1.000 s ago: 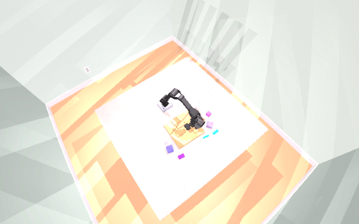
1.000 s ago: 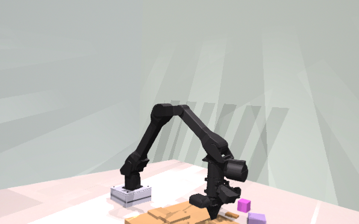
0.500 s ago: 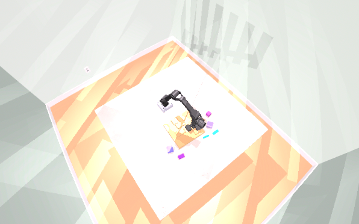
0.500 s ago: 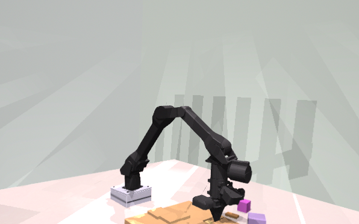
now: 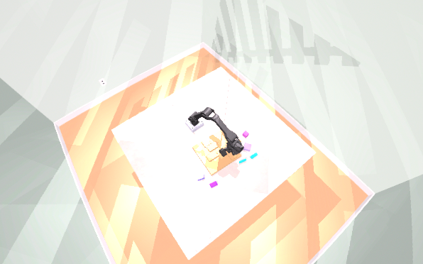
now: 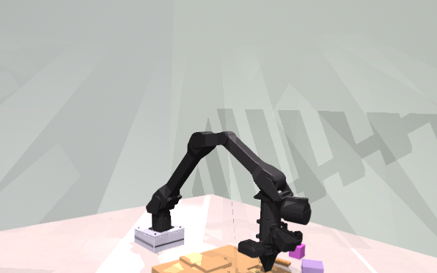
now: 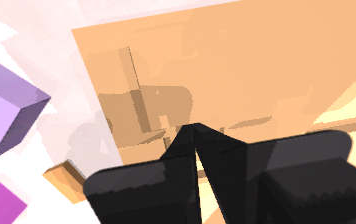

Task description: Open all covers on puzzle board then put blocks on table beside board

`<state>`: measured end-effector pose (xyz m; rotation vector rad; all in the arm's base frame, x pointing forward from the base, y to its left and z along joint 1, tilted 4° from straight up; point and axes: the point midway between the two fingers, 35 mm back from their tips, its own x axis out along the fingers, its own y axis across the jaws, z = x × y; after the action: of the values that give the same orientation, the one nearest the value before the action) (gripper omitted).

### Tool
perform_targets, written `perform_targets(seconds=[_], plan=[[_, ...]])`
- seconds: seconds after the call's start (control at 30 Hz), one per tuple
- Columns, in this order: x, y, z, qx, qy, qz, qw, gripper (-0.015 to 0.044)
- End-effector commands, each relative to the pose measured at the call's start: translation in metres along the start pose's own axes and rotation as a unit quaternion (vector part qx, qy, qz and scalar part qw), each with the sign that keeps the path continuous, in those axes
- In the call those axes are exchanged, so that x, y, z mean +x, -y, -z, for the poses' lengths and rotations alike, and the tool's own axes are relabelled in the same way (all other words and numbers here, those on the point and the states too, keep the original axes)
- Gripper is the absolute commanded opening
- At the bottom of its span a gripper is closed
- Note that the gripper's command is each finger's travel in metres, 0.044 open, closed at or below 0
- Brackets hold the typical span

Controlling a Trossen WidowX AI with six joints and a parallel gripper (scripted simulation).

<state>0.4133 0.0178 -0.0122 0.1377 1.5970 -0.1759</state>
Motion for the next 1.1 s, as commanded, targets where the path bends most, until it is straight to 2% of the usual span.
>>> perform_targets(seconds=[0.0, 1.07], plan=[[0.0, 0.001, -0.004, -0.002, 0.001, 0.0, 1.0, 0.0], [-0.04, 0.001, -0.01, -0.002, 0.001, 0.0, 1.0, 0.0]])
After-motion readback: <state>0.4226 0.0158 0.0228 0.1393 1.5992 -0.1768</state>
